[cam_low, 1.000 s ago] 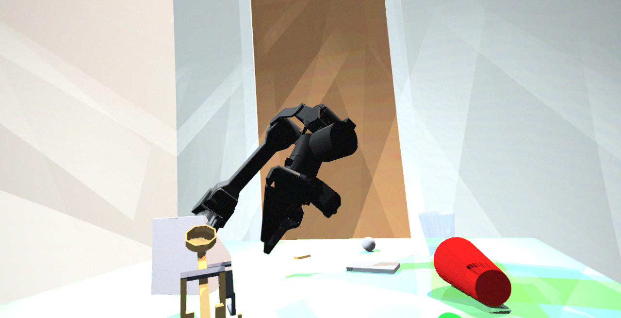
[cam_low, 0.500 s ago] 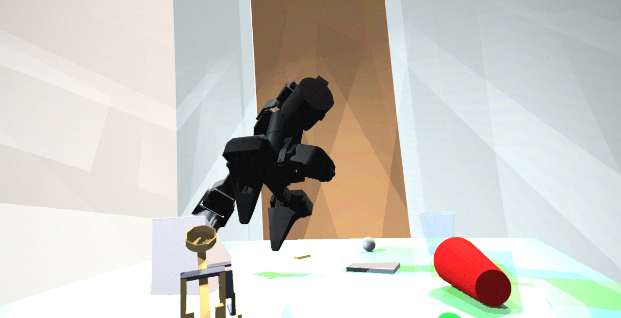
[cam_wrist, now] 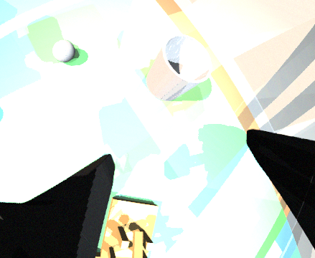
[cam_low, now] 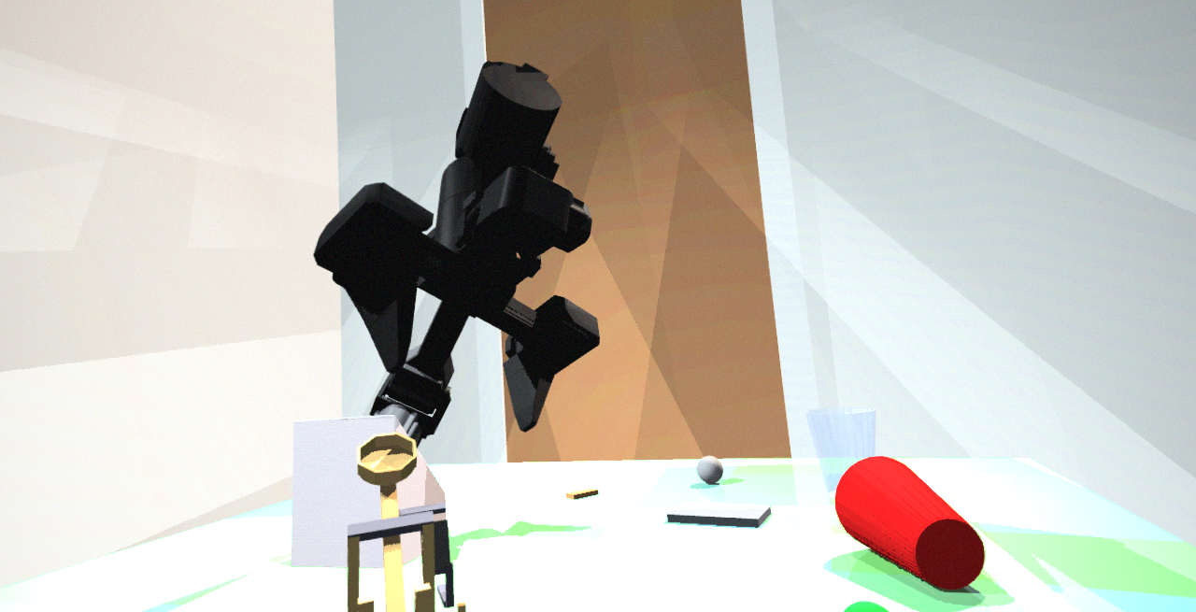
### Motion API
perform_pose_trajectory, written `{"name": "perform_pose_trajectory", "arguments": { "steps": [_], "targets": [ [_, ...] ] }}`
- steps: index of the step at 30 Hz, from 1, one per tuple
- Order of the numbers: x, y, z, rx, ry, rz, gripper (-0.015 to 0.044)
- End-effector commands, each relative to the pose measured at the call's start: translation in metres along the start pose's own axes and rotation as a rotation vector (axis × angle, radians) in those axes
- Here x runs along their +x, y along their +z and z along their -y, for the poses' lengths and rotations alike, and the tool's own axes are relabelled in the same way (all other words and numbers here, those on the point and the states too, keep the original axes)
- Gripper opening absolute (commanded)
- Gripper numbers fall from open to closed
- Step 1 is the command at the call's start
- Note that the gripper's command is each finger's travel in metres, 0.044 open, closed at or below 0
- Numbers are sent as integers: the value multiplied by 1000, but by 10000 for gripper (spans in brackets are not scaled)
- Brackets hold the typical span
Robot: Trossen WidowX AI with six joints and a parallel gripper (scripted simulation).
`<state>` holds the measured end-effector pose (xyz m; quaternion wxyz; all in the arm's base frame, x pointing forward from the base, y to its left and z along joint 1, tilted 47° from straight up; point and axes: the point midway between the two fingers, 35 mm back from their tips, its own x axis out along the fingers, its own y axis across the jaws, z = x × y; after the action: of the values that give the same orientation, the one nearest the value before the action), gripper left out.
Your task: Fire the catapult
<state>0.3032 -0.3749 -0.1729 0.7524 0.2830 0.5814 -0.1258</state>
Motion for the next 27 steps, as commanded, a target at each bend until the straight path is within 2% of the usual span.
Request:
{"name": "perform_pose_trajectory", "arguments": {
  "steps": [1, 14, 27],
  "targets": [
    [2, 8, 21, 105, 8, 71, 440],
    [-4, 29, 92, 414, 45, 298, 440],
    [-3, 34, 90, 412, 52, 303, 440]
  ]
}}
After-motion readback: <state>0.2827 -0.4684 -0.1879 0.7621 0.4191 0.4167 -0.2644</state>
